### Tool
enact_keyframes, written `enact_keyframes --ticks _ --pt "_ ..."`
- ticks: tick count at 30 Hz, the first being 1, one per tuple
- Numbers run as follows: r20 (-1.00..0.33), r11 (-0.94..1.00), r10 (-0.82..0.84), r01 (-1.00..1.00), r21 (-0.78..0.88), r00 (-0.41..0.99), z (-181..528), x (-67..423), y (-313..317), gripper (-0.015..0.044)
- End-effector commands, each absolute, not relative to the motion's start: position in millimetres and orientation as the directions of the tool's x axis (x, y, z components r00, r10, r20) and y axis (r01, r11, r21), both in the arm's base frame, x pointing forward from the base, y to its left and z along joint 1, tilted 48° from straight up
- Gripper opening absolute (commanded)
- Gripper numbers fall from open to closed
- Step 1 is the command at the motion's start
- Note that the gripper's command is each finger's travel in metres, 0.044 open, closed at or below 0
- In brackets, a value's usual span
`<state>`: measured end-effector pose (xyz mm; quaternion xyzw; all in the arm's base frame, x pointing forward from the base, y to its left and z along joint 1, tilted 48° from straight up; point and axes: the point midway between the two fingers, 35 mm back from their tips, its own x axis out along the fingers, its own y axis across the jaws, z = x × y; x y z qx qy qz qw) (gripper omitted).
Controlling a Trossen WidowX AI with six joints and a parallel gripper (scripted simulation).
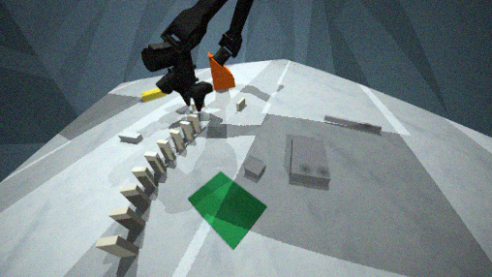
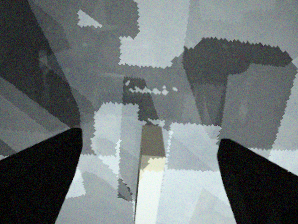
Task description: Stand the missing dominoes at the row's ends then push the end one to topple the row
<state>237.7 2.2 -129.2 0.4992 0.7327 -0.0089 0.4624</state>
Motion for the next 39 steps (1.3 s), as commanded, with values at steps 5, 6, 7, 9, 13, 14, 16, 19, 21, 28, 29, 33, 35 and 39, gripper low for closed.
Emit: enact_keyframes --ticks 5,6,7,9,13,14,16,19,21,28,29,33,35,39 --pt "-0.683 0.495 0.727 0.744 0.448 -0.072 -130 238 3 0.0125" --pt "-0.683 0.495 0.727 0.744 0.448 -0.072 -130 238 3 0.0099" --pt "-0.683 0.495 0.727 0.744 0.448 -0.072 -130 238 3 0.0072" --pt "-0.683 0.495 0.727 0.744 0.448 -0.072 -130 238 3 0.0025" --pt "-0.683 0.495 0.727 0.744 0.448 -0.072 -130 238 3 0.0025" --pt "-0.683 0.495 0.727 0.744 0.448 -0.072 -130 238 3 0.0025" --pt "-0.683 0.495 0.727 0.744 0.448 -0.072 -128 238 2 0.0025" --pt "-0.685 0.496 0.725 0.744 0.447 -0.072 -109 238 -19 0.0025" --pt "-0.686 0.497 0.724 0.744 0.446 -0.072 -92 238 -37 0.0025" --pt "-0.688 0.498 0.722 0.745 0.443 -0.074 -28 239 -104 0.0025" --pt "-0.688 0.498 0.722 0.745 0.443 -0.074 -23 239 -109 0.0025" --pt "-0.688 0.499 0.722 0.745 0.443 -0.074 -22 239 -111 0.0025" --pt "-0.689 0.492 0.721 0.754 0.434 -0.073 -27 241 -117 0.0025" --pt "-0.693 0.451 0.718 0.806 0.383 -0.072 -61 249 -153 0.0025"
